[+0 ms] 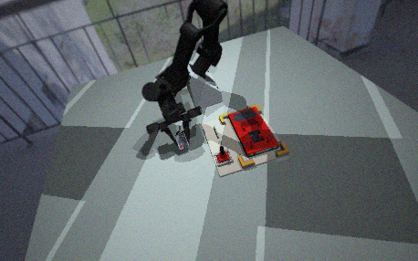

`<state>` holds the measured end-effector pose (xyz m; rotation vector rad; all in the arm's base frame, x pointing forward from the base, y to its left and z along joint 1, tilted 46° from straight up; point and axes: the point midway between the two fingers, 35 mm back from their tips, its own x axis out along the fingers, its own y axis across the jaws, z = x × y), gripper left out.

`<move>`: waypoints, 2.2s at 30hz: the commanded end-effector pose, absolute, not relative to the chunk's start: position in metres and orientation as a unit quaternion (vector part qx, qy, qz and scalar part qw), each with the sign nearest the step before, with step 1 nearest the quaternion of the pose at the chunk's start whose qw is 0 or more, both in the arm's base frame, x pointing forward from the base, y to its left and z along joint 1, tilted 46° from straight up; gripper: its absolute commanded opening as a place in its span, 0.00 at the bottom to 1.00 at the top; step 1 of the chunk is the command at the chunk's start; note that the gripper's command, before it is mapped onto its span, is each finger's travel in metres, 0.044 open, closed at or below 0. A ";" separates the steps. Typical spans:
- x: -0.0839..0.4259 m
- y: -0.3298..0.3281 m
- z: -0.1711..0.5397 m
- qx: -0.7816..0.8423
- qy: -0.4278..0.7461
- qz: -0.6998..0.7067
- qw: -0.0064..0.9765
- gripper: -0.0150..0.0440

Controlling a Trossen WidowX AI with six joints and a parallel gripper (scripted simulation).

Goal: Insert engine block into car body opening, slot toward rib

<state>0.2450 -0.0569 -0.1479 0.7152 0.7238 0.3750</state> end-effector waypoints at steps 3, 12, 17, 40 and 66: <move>0.243 -0.047 -0.156 0.345 0.348 0.177 0.854 0.25; 0.246 -0.052 -0.153 0.341 0.341 0.177 0.858 0.48; 0.246 -0.052 -0.153 0.341 0.341 0.177 0.858 0.70; 0.219 -0.073 -0.137 0.343 0.349 0.175 0.854 1.00; 0.212 -0.072 -0.136 0.350 0.356 0.174 0.849 1.00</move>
